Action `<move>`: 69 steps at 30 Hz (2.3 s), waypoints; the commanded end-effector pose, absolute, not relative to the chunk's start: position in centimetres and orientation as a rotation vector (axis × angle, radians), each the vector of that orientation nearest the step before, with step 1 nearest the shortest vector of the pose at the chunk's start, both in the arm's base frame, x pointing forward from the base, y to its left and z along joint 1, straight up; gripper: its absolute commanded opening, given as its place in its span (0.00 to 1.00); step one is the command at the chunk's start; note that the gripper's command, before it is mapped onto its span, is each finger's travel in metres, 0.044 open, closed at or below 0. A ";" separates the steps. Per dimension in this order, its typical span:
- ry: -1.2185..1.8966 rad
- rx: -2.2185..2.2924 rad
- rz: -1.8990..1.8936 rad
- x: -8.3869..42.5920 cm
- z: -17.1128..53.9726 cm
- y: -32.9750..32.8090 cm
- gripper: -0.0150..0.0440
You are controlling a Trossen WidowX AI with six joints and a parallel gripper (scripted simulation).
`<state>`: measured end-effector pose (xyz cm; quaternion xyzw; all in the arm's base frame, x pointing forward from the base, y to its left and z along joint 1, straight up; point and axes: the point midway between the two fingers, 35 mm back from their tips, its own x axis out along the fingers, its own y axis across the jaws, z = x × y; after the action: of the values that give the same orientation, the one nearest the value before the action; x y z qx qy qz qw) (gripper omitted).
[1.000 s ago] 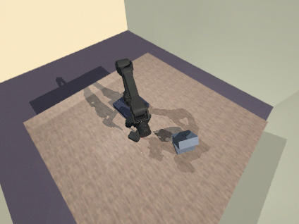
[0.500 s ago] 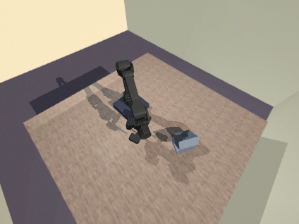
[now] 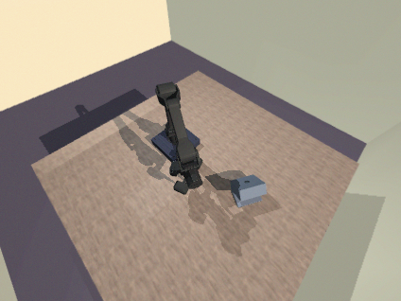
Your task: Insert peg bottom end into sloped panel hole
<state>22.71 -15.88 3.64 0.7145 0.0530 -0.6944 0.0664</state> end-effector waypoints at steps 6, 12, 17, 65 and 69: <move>0.161 2.154 -2.096 22.7 3.5 -15.9 0.82; 0.161 2.154 -2.096 22.7 3.5 -15.9 0.56; 0.161 2.154 -2.096 22.7 3.5 -15.9 0.33; 0.212 2.061 -2.030 23.9 11.5 -15.0 0.25; 0.227 2.035 -2.006 24.3 11.5 -14.8 0.25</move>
<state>23.93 -14.90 11.34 0.7038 0.0752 -0.6960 0.1207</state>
